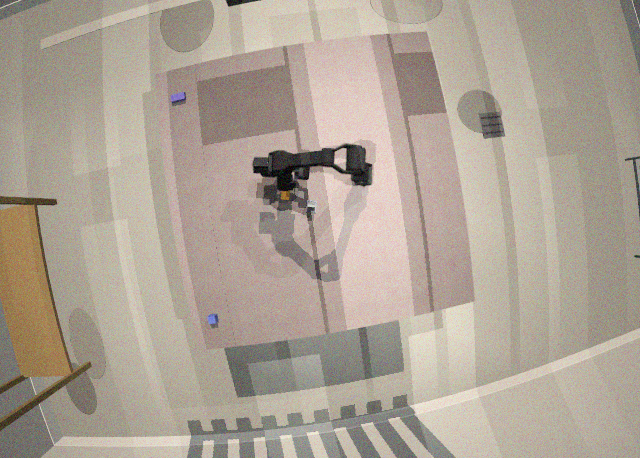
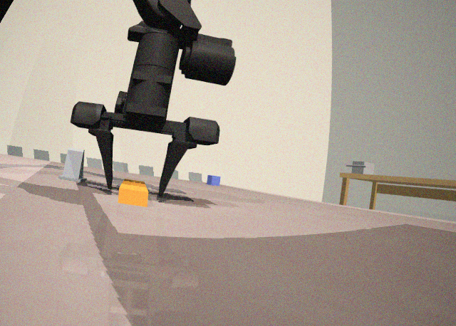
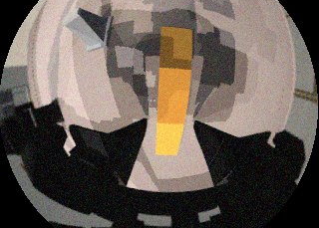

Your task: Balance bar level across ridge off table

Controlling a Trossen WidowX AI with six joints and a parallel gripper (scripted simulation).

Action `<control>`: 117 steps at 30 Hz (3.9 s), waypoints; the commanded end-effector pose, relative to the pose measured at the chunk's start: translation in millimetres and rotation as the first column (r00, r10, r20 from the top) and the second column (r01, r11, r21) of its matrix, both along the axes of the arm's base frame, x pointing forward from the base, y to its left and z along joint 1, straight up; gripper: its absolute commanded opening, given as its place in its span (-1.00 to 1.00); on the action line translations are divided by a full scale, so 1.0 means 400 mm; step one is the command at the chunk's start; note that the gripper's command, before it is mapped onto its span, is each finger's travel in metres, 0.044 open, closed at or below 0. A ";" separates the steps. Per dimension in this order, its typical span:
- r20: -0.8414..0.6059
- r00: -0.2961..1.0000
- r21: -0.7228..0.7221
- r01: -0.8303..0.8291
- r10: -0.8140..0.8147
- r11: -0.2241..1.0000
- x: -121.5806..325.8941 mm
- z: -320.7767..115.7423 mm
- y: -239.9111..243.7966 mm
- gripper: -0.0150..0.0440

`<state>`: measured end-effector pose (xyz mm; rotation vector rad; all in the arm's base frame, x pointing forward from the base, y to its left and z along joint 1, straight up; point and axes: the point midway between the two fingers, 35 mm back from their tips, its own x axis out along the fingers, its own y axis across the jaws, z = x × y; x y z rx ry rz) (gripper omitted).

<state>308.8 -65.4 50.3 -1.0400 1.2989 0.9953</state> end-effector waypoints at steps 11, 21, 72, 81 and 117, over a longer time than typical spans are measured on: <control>-0.002 1.000 0.001 0.000 0.000 1.000 -0.002 -0.003 0.000 0.31; -0.002 1.000 0.001 0.000 0.000 1.000 -0.002 -0.003 0.000 -0.12; -0.004 1.000 0.005 0.007 -0.007 1.000 -0.021 0.254 0.036 -0.49; -0.005 1.000 0.008 0.013 -0.013 1.000 -0.056 0.257 0.119 -0.49; -0.011 0.999 0.016 0.034 -0.033 0.999 -0.216 0.232 0.317 -0.49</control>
